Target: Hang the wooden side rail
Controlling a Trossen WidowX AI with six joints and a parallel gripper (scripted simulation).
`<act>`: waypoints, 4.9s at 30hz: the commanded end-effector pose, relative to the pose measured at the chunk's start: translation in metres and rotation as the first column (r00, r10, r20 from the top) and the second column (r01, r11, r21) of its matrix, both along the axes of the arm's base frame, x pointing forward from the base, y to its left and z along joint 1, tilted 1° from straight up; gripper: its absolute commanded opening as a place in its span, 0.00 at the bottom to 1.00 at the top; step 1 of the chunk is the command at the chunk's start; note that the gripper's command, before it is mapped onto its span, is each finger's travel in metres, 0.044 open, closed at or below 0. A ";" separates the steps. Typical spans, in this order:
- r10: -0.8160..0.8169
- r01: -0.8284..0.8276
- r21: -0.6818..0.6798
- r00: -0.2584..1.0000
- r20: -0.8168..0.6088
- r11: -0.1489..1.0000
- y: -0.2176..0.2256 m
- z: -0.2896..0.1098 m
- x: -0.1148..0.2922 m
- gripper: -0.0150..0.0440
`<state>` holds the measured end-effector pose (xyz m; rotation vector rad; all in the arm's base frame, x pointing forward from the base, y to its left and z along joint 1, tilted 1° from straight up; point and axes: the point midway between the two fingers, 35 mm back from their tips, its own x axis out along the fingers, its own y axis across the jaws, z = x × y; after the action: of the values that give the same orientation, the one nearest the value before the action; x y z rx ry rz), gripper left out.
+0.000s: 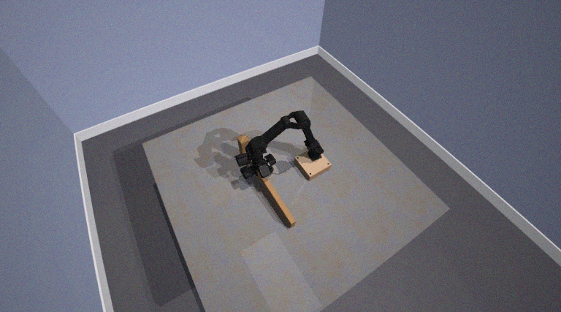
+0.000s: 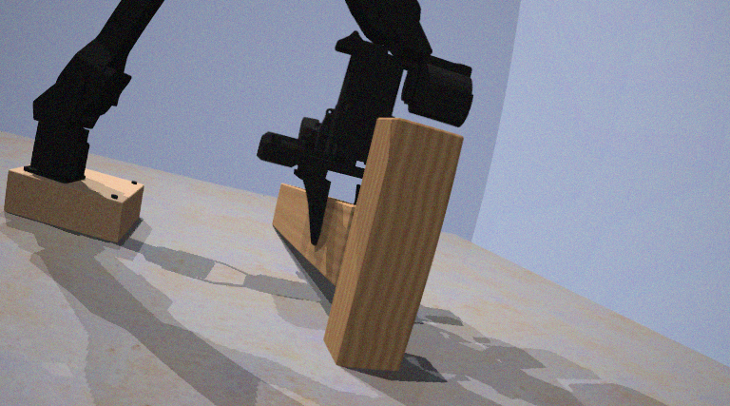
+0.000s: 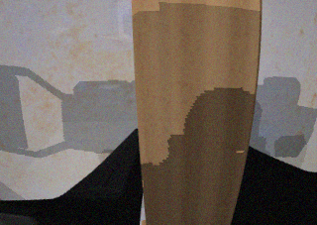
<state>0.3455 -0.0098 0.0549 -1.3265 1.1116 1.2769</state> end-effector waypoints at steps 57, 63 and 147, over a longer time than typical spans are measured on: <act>-0.005 0.005 -0.003 1.000 0.012 1.000 -0.008 0.002 0.001 0.25; -0.005 0.005 -0.003 1.000 0.012 1.000 -0.009 0.003 0.002 0.25; -0.005 0.005 -0.004 1.000 0.013 1.000 -0.019 0.001 0.003 0.25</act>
<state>0.3484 -0.0269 0.0555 -1.3285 1.1102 1.2662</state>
